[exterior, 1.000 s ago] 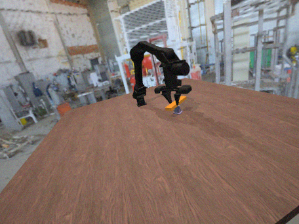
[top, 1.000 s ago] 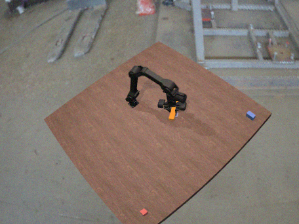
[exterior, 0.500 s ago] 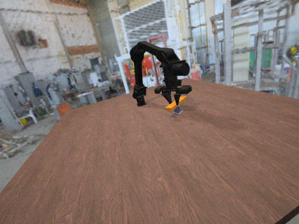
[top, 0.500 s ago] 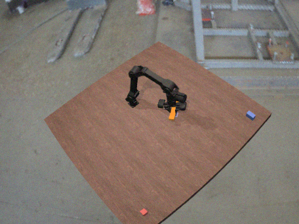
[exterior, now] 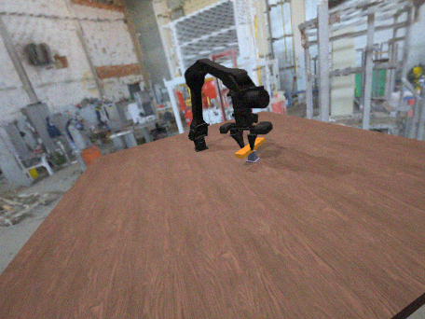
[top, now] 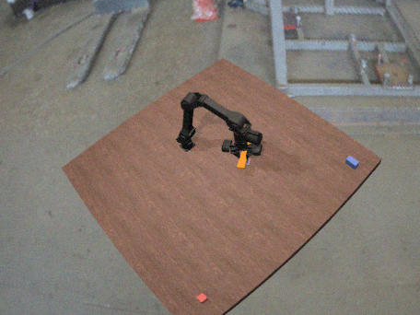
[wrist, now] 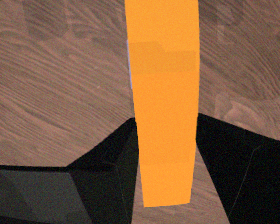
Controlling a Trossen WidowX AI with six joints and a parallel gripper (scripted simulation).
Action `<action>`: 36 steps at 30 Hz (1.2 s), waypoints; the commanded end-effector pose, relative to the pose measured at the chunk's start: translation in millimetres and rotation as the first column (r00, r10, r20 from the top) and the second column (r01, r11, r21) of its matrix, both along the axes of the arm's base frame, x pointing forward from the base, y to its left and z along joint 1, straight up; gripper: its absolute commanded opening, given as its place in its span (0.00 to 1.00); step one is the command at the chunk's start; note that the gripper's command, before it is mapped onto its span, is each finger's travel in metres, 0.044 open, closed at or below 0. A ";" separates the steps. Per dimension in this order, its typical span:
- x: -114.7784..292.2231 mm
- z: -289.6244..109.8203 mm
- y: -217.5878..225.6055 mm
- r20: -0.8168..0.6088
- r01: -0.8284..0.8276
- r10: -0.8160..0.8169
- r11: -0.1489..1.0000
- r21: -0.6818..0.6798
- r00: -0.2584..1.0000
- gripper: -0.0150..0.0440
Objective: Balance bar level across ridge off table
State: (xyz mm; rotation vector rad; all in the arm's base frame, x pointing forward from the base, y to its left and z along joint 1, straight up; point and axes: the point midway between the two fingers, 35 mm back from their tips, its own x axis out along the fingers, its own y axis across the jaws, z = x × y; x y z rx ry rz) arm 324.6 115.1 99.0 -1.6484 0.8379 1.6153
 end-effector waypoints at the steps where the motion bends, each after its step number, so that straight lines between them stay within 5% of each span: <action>1: 0.1 -0.9 -0.1 0.000 0.004 -0.004 1.000 -0.001 1.000 0.25; 36: 0.1 -3.9 0.0 0.000 0.004 -0.004 1.000 -0.001 1.000 0.25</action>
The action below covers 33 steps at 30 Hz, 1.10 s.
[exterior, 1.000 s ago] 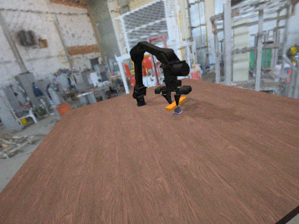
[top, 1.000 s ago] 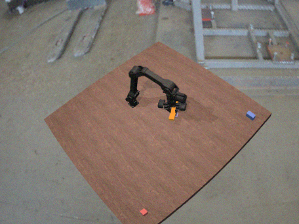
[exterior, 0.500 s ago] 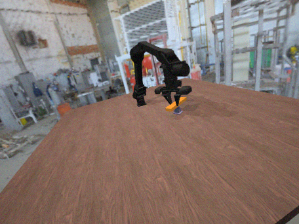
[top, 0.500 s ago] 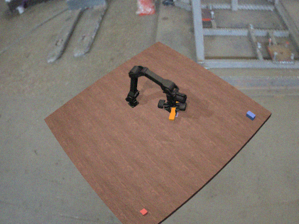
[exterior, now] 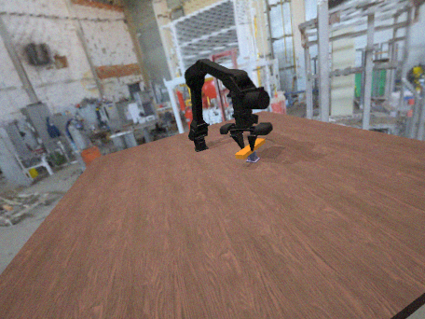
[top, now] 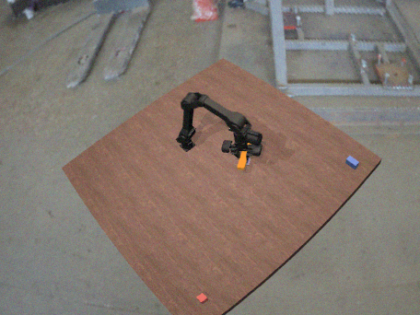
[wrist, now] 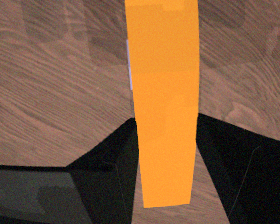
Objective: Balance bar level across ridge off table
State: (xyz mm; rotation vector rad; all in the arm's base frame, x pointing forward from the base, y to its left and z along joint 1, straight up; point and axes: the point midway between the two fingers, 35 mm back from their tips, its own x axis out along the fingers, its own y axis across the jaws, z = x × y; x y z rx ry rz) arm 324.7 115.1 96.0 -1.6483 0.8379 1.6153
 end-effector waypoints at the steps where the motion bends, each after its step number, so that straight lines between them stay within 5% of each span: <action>1: 0.1 -0.9 0.0 0.000 0.004 -0.004 1.000 -0.001 1.000 0.25; 33: -0.1 -3.6 -0.1 0.000 0.004 -0.004 1.000 -0.001 1.000 0.25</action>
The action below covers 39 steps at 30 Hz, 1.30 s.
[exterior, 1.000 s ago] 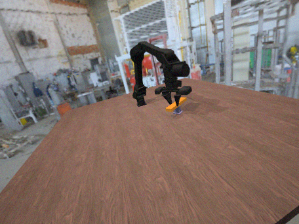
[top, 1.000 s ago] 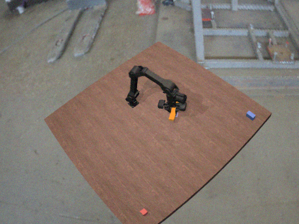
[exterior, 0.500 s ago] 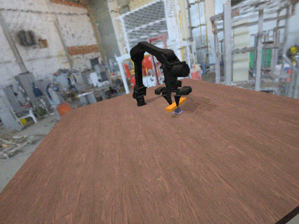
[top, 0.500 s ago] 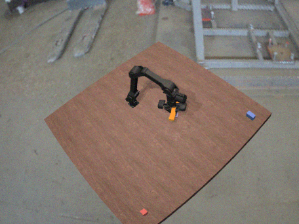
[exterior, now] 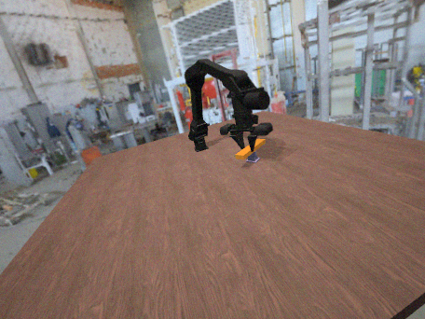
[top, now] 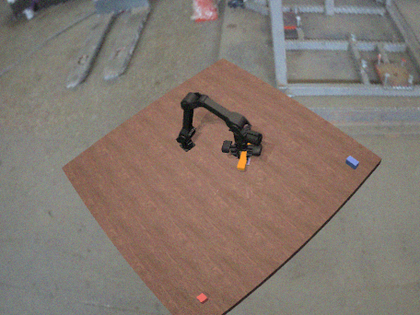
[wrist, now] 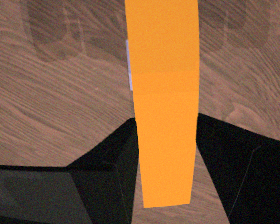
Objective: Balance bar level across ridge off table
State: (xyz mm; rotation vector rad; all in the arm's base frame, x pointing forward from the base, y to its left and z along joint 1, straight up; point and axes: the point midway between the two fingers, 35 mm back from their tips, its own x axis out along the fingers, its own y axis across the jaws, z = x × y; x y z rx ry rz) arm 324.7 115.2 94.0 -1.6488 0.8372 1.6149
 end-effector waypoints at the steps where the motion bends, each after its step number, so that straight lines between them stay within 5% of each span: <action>1: -0.1 -1.7 -0.2 -0.001 0.004 -0.004 1.000 -0.002 1.000 0.25; 39: 0.0 -4.9 -0.7 -0.001 0.004 -0.004 1.000 -0.002 1.000 0.25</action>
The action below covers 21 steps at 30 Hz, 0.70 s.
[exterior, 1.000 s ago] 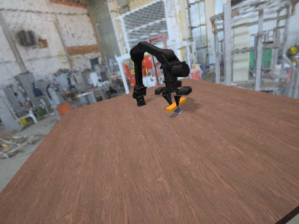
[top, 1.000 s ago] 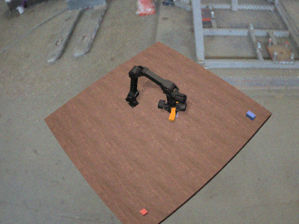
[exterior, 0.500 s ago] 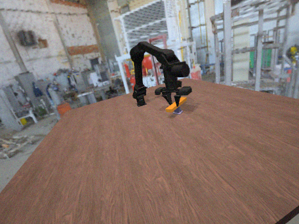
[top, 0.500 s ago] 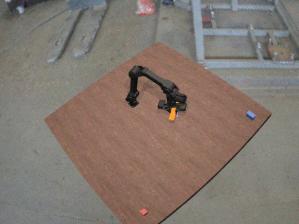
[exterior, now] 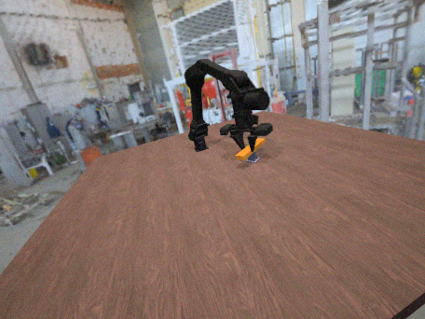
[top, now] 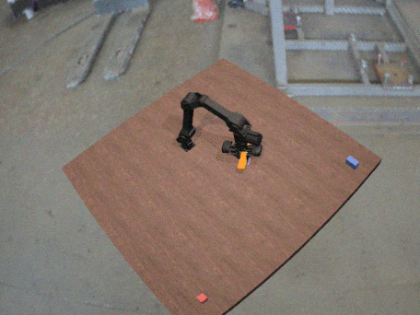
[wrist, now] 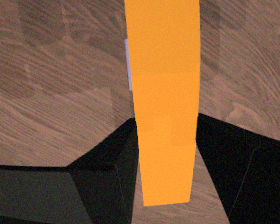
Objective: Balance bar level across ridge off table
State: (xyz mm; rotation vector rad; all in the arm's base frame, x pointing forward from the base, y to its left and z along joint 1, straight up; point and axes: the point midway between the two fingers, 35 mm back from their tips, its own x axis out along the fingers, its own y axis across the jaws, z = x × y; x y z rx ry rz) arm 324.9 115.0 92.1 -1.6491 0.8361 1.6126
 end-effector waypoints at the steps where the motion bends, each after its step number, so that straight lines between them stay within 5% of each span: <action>1: -0.2 -3.0 -0.5 -0.003 0.003 -0.003 1.000 -0.002 1.000 0.25; 21: -0.2 -0.7 -0.7 -0.003 0.003 -0.003 1.000 -0.002 1.000 0.25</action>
